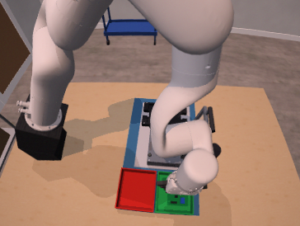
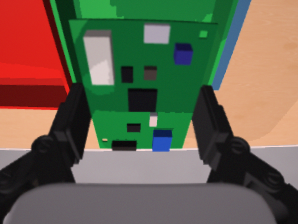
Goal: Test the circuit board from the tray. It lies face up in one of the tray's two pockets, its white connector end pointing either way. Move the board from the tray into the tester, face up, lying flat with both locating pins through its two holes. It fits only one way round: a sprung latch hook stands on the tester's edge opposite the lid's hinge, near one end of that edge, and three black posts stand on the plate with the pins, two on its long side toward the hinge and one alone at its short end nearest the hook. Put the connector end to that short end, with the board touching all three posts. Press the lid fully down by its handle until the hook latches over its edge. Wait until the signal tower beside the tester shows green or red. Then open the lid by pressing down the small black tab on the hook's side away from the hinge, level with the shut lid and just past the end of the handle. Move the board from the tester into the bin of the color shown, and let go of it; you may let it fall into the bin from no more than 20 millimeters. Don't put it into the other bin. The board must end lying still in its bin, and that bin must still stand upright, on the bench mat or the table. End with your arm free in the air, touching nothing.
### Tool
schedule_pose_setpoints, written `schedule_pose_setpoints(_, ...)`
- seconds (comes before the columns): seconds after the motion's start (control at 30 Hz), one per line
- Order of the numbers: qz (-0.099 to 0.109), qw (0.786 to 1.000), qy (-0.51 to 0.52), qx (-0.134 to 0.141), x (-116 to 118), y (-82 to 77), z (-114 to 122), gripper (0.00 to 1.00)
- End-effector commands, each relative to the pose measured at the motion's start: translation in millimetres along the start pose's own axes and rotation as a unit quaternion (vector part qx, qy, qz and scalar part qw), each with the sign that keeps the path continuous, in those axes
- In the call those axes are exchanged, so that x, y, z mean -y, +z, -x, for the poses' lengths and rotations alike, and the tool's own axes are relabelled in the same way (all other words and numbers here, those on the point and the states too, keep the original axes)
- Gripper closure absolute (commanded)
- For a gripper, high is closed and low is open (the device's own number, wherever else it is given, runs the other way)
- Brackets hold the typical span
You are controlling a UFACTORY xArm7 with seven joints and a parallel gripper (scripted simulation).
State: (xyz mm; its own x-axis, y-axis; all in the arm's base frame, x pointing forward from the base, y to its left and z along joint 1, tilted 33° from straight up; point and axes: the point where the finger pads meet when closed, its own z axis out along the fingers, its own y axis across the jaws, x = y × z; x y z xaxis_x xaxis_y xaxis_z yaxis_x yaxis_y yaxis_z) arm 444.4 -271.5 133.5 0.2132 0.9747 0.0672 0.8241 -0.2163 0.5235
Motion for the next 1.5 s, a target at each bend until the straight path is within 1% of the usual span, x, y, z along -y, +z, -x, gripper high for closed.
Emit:
schedule_pose_setpoints(0.0,0.01,1.0,-0.001,-0.006,0,-0.4,2,0.21)
schedule_pose_setpoints(0.33,0.01,1.0,-0.001,-0.006,0,1.3,2,0.21)
schedule_pose_setpoints(0.6,0.01,1.0,-0.001,-0.006,-1,12.4,1,0.21)
schedule_pose_setpoints(0.67,0.01,1.0,-0.001,-0.006,-1,12.4,1,0.21)
schedule_pose_setpoints(0.87,0.01,1.0,-0.001,-0.006,-1,28.3,1,0.21)
schedule_pose_setpoints(1.17,0.01,1.0,-0.001,-0.006,-1,57.5,1,0.21)
schedule_pose_setpoints(1.23,0.01,1.0,-0.001,-0.006,-1,57.5,1,0.21)
schedule_pose_setpoints(1.47,0.01,1.0,-0.001,-0.006,-1,77.4,1,0.21)
